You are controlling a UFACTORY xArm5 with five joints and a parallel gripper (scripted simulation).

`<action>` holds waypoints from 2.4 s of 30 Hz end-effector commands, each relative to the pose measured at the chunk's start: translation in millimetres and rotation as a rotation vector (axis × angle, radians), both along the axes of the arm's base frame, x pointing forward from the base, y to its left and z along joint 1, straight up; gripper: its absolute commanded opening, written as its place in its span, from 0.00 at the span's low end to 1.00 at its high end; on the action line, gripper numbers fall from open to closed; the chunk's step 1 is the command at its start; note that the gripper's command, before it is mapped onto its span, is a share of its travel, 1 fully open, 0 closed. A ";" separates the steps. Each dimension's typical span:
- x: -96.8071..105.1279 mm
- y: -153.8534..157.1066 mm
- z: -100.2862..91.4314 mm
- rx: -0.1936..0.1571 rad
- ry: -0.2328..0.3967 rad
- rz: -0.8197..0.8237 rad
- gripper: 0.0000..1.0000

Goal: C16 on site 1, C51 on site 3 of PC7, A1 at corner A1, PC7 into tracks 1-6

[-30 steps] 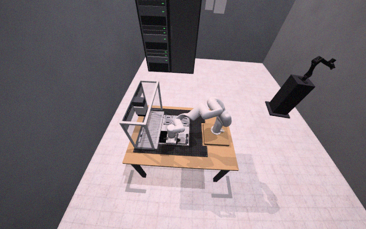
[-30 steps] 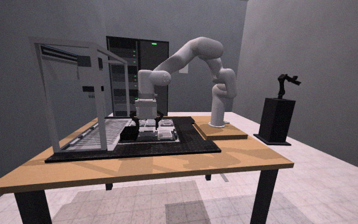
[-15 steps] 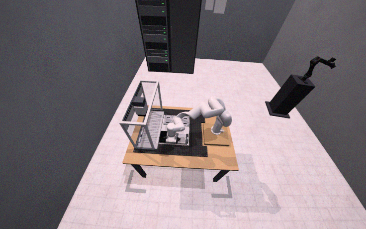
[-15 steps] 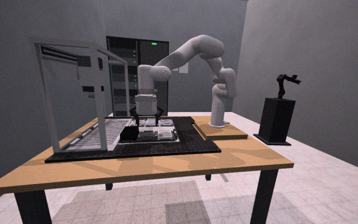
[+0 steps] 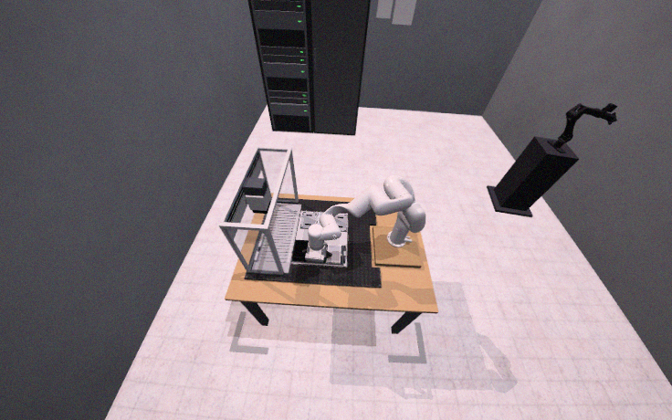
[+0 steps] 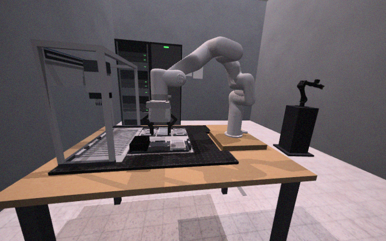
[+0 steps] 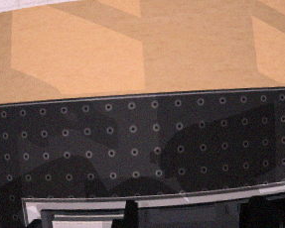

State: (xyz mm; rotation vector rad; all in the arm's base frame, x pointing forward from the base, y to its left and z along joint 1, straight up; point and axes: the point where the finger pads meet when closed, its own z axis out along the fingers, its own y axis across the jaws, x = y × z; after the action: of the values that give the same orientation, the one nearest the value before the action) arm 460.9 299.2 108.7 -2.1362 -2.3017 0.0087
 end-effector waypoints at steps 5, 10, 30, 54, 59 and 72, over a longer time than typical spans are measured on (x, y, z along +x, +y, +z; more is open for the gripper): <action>-32.2 -23.5 2.1 0.002 -0.008 -0.274 0.81; -52.4 -38.1 2.1 0.002 -0.008 -0.440 0.81; -117.2 -85.2 2.0 0.001 -0.008 -0.974 0.81; -168.9 -122.8 2.0 -0.001 -0.008 -1.511 0.81; -168.9 -122.8 2.0 -0.001 -0.008 -1.511 0.81; -168.9 -122.8 -14.7 -0.001 -0.008 -1.511 0.81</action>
State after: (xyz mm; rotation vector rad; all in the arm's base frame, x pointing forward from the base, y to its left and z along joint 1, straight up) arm 290.7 175.7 98.1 -3.1359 -0.2110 0.0043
